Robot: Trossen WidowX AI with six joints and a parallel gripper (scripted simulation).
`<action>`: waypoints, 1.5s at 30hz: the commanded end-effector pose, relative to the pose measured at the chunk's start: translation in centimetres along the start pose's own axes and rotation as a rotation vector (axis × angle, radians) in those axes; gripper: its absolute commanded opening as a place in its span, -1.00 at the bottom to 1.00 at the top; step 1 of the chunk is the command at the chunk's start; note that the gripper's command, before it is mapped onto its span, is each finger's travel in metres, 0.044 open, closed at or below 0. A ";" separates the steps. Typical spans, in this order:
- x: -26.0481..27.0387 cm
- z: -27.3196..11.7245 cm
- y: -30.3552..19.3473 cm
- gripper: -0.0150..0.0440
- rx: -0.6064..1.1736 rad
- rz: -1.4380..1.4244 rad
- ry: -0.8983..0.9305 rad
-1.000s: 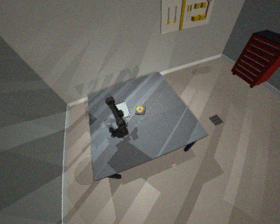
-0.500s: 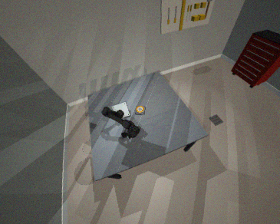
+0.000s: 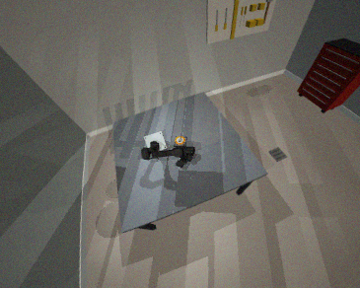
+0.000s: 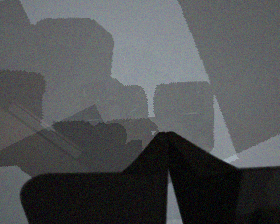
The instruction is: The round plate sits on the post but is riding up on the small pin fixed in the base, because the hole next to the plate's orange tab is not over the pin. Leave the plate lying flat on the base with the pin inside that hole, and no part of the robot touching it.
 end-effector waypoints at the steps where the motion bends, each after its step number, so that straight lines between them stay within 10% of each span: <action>1: 6.5 -1.1 -2.1 -0.49 0.049 -0.200 0.093; 16: 19.5 -5.9 -13.8 -0.49 0.111 -0.825 0.104; 45: 19.2 -1.2 -14.4 -0.49 0.109 -0.833 0.100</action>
Point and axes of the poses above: the point midway between the two fingers, 35 mm back from their tips, its own z axis out along the fingers, its own x axis across the jaws, y = z × x, the point moved 4 cm from there along -z, back along the fingers, and after that the axes turned 8 degrees about z, right-handed, at the moved point
